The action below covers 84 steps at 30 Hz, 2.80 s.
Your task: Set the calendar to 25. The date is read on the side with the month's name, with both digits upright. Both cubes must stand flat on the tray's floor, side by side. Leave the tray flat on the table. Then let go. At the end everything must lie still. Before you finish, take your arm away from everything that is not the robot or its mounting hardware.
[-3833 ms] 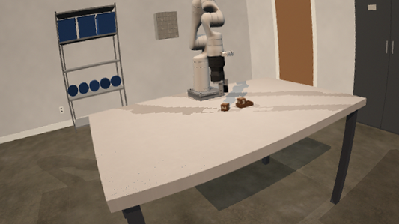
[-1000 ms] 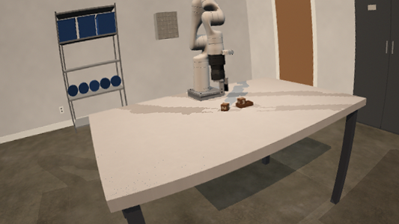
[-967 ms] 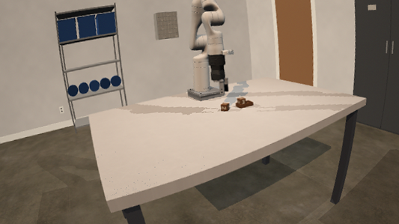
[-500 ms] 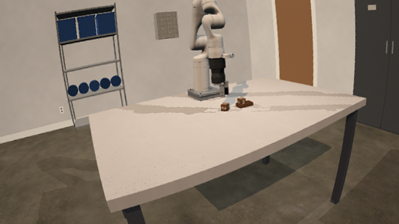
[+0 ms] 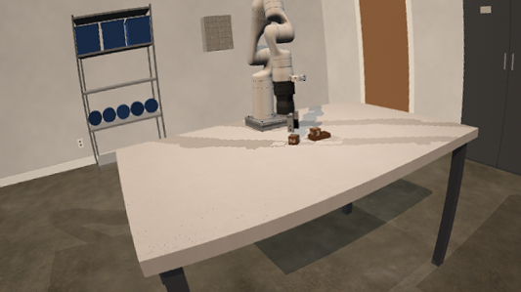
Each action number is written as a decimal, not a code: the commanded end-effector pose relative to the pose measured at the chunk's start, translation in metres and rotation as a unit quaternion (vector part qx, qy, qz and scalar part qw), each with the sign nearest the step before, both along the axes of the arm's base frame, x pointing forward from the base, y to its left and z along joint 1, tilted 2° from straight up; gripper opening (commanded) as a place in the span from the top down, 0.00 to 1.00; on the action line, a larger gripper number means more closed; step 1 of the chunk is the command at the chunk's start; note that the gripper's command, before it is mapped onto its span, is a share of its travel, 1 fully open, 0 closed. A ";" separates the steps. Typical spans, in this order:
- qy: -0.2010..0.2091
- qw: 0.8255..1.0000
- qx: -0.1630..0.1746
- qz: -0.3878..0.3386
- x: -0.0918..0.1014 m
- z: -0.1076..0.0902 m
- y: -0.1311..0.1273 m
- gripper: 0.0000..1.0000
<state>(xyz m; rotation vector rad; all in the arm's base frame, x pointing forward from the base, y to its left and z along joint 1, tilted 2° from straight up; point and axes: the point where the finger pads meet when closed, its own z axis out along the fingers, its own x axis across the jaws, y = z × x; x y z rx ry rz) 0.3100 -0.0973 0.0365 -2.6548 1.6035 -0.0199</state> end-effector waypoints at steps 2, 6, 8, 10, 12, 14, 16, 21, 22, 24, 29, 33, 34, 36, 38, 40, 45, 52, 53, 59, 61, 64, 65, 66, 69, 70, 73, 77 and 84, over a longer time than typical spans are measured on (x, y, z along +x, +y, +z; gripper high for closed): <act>0.004 1.000 0.001 0.000 -0.002 -0.006 0.001 0.10; 0.004 1.000 0.001 0.000 -0.002 -0.009 0.001 0.10; 0.004 1.000 0.001 0.000 -0.002 -0.010 0.001 0.10; 0.004 1.000 0.001 0.000 -0.002 -0.010 0.001 0.10; 0.004 1.000 0.001 0.000 -0.002 -0.010 0.001 0.10; 0.004 1.000 0.001 0.000 -0.002 -0.011 0.001 0.10; 0.004 1.000 0.001 0.000 -0.002 -0.011 0.001 0.10; 0.004 1.000 0.001 0.000 -0.002 -0.011 0.001 0.10; 0.004 1.000 0.001 0.000 -0.002 -0.011 0.001 0.10; 0.004 1.000 0.001 0.000 -0.002 -0.011 0.001 0.10; 0.004 1.000 0.001 0.000 -0.002 -0.011 0.001 0.10; 0.004 1.000 0.001 0.000 -0.002 -0.011 0.001 0.10; 0.004 1.000 0.001 0.000 -0.002 -0.011 0.001 0.10; 0.004 1.000 0.001 0.000 -0.002 -0.011 0.001 0.10; 0.004 1.000 0.001 0.000 -0.002 -0.011 0.001 0.10; 0.004 1.000 0.001 0.000 -0.002 -0.011 0.001 0.10; 0.004 1.000 0.001 0.000 -0.002 -0.011 0.001 0.10; 0.004 1.000 0.001 0.000 -0.002 -0.011 0.001 0.10; 0.004 1.000 0.001 0.000 -0.002 -0.011 0.001 0.10; 0.004 1.000 0.001 0.000 -0.002 -0.007 0.001 0.10; 0.004 1.000 0.001 0.000 -0.002 -0.005 0.001 0.10; 0.004 1.000 0.001 0.000 -0.002 0.000 0.001 0.10; 0.004 1.000 0.001 0.000 -0.002 0.003 0.001 0.10; 0.004 1.000 0.001 0.000 -0.002 0.006 0.000 0.10; 0.004 1.000 0.001 0.000 -0.002 0.015 0.000 0.10; 0.004 1.000 0.001 0.000 -0.002 0.018 0.000 0.10; 0.004 1.000 0.001 0.000 -0.003 0.025 0.000 0.10; 0.004 1.000 0.001 0.000 -0.003 0.029 0.000 0.10; 0.004 1.000 0.001 0.000 -0.003 0.029 0.000 0.10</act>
